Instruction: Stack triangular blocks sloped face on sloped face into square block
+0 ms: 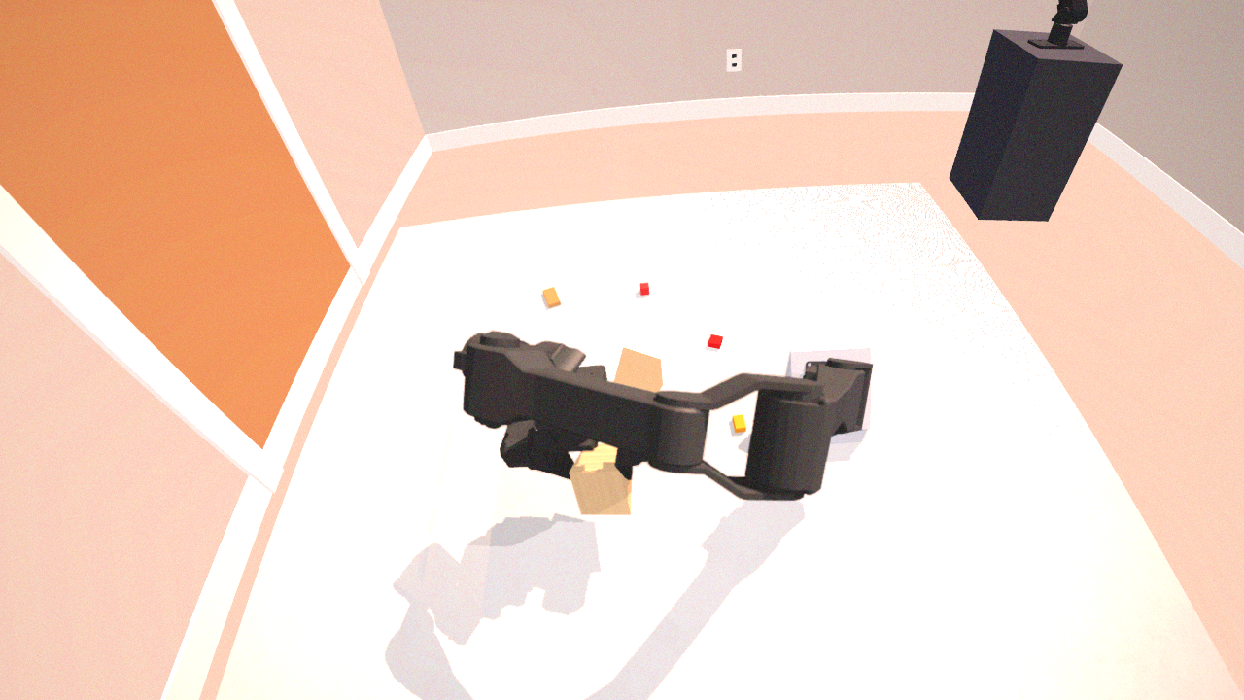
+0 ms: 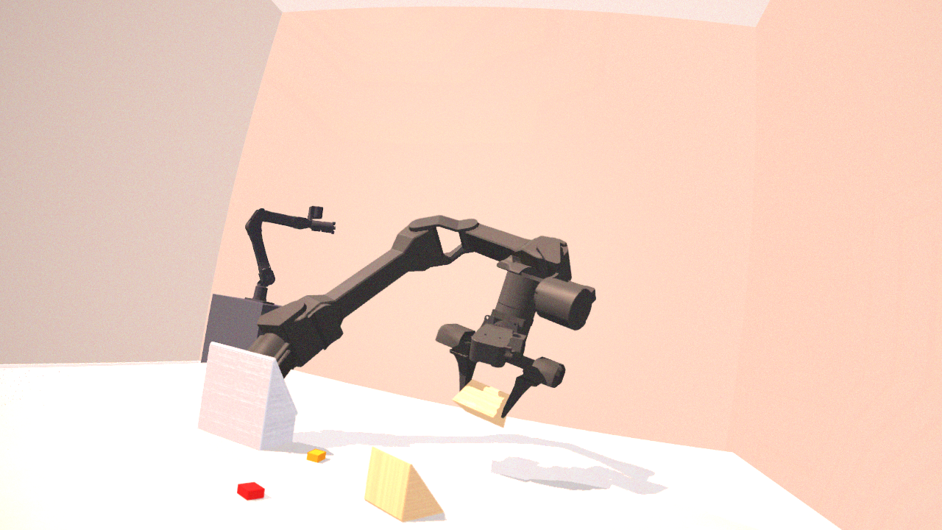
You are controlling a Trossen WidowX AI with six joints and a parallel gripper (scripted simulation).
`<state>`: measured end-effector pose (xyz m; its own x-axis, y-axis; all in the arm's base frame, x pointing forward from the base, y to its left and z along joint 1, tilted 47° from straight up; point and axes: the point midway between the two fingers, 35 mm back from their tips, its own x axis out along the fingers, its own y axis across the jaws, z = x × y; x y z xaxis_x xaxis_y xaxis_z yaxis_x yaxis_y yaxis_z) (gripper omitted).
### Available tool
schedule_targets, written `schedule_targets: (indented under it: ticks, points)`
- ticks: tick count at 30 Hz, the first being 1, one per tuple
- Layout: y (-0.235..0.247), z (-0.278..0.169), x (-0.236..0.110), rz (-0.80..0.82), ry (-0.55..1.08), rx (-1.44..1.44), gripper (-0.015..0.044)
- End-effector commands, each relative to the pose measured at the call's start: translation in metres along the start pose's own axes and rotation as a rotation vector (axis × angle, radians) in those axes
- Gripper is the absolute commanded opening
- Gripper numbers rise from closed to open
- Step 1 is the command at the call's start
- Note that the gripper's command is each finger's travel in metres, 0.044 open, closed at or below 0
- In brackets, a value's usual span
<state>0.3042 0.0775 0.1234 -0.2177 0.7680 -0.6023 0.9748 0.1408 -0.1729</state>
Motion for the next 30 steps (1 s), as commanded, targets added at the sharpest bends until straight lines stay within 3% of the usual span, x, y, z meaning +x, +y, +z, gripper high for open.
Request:
schedule_targets:
  ticks: [1,17,30]
  points:
    - [0.000,-0.004,-0.002,-0.001,-0.094,0.071,0.0000]
    - [0.006,-0.014,-0.010,0.114,-0.417,0.388,0.0000]
    - [0.010,0.005,-0.021,0.127,-0.434,0.402,0.0000]
